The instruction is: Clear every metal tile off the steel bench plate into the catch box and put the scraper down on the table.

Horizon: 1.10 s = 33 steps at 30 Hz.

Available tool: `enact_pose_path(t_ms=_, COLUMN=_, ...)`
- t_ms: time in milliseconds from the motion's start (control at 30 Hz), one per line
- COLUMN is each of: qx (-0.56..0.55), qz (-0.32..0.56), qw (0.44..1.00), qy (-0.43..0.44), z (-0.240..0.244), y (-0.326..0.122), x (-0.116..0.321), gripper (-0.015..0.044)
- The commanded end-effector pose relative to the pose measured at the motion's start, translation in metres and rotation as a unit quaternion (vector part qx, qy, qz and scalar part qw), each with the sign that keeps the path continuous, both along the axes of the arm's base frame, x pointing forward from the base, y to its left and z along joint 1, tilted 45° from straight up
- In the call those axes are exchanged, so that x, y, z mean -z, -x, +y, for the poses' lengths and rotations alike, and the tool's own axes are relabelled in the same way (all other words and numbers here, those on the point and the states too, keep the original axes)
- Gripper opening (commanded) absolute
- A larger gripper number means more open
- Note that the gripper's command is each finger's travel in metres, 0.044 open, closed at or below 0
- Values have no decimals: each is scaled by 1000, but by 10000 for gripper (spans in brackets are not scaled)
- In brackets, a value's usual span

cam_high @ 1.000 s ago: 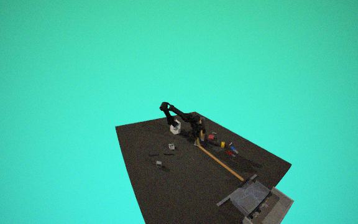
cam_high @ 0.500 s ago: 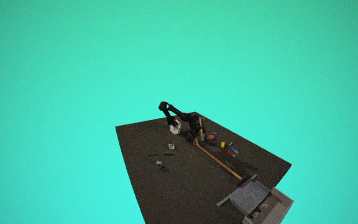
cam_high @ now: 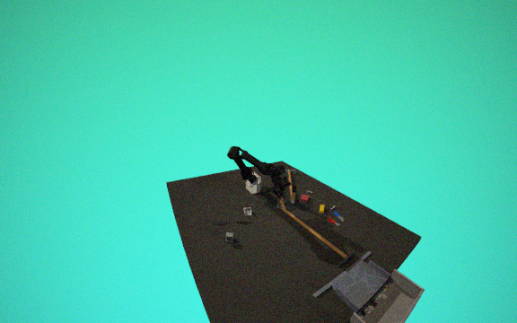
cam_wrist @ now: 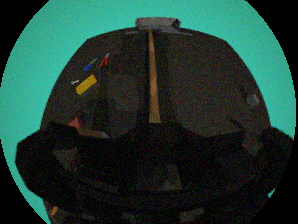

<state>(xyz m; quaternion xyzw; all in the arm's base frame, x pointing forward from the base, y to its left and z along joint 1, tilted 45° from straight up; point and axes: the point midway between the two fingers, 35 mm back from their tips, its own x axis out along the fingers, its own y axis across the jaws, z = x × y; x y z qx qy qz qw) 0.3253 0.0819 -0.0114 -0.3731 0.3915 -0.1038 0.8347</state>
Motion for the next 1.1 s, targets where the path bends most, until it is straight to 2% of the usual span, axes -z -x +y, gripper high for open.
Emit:
enact_pose_path(t_ms=0, qx=2, qz=-7, qw=1000, qy=-3, z=-4, y=0, x=-7, gripper=0)
enact_pose_path(t_ms=1067, qx=10, qz=-12, qw=1000, qy=-1, z=-25, y=-4, x=-28, gripper=0)
